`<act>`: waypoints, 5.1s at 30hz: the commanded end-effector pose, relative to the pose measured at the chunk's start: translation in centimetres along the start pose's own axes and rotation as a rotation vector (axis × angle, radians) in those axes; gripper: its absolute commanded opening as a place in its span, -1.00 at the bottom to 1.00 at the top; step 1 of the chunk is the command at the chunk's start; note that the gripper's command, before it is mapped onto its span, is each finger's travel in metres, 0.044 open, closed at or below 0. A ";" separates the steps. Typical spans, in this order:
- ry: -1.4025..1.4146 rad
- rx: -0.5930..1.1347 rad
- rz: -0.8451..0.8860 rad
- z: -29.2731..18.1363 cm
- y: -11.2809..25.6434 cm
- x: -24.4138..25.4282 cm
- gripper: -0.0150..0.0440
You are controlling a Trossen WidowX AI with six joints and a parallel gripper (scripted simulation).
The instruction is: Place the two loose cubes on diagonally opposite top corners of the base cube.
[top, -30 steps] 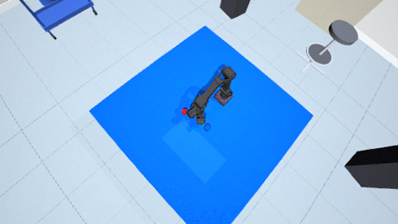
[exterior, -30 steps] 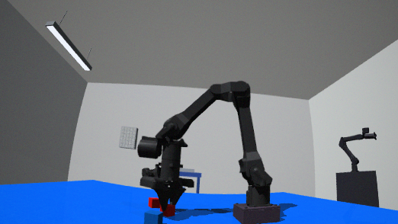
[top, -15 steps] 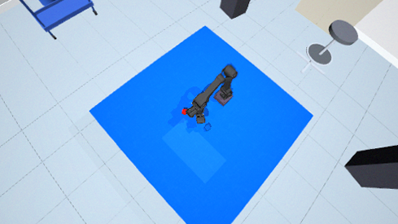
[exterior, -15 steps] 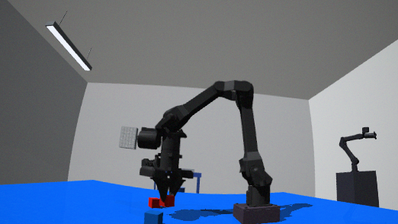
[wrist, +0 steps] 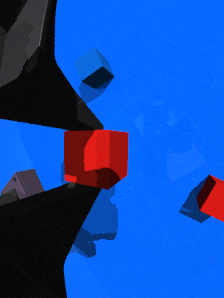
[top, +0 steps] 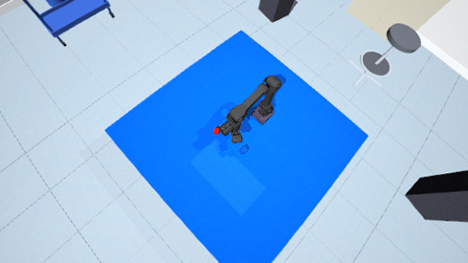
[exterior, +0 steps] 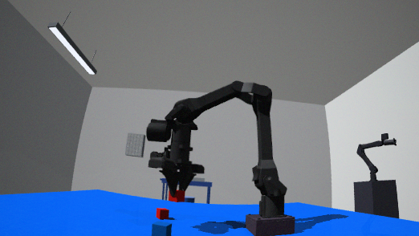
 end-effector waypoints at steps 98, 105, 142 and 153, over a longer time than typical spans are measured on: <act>-0.423 -0.003 0.008 -4.3 -4.0 10.0 -0.14; -0.423 -0.003 0.008 -4.3 -4.0 10.0 0.13; -0.401 -0.002 0.006 1.2 0.3 6.6 0.41; -0.377 -0.012 0.002 8.0 2.6 -0.8 0.41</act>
Point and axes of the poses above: the point midway between the two fingers, 35 mm back from their tips, its own y axis back along the fingers, its own x axis across the jaws, z = x × y, the point moved 7 cm from there along y, back along the fingers, and after that the axes turned 2 degrees about -y, right-handed, at the moved point
